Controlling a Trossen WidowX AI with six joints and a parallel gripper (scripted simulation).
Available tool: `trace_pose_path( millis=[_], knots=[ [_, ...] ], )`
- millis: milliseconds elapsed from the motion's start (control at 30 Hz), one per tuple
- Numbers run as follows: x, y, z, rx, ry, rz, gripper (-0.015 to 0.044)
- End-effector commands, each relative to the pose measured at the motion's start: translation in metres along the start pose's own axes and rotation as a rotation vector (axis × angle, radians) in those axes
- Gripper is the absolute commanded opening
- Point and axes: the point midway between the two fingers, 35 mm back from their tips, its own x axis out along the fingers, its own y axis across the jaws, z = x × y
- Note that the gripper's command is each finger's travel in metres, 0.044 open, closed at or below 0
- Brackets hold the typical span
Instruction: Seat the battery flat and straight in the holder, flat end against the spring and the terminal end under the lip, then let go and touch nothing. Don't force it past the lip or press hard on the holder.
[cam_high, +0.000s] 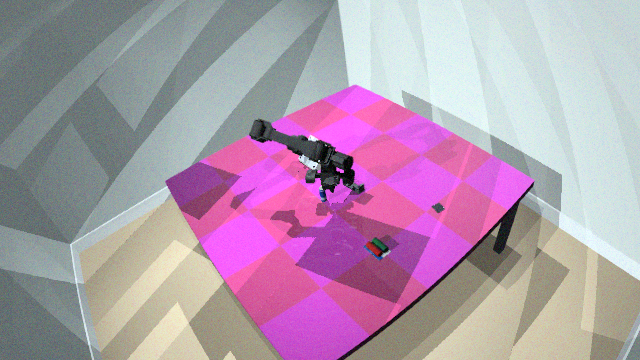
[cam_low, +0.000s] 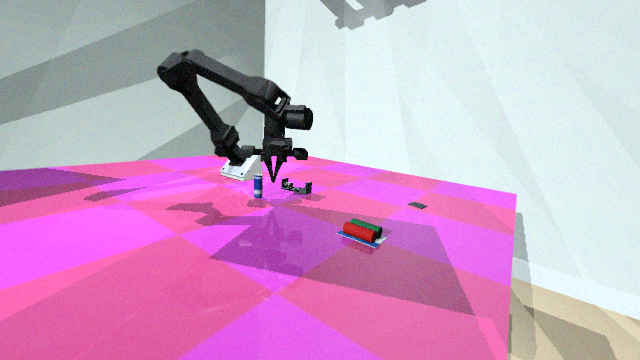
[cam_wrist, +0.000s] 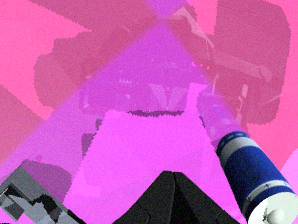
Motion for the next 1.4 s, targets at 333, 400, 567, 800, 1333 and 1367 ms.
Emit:
trace_pose_path(
  millis=[333, 400, 567, 800, 1333, 1367],
  knots=[
    [0.003, -0.023, 0.001, -0.004, 0.001, -0.007, 0.0000],
    [0.002, -0.027, 0.001, -0.004, 0.001, -0.007, 0.0000],
    [0.002, -0.035, 0.001, -0.004, 0.001, -0.007, 0.0000],
    [0.002, -0.046, 0.001, -0.005, 0.000, -0.008, 0.0000],
    [0.000, -0.062, 0.002, 0.003, -0.004, 0.000, 0.0000],
    [-0.004, -0.062, 0.002, 0.003, -0.003, 0.001, 0.0000]
  ],
)
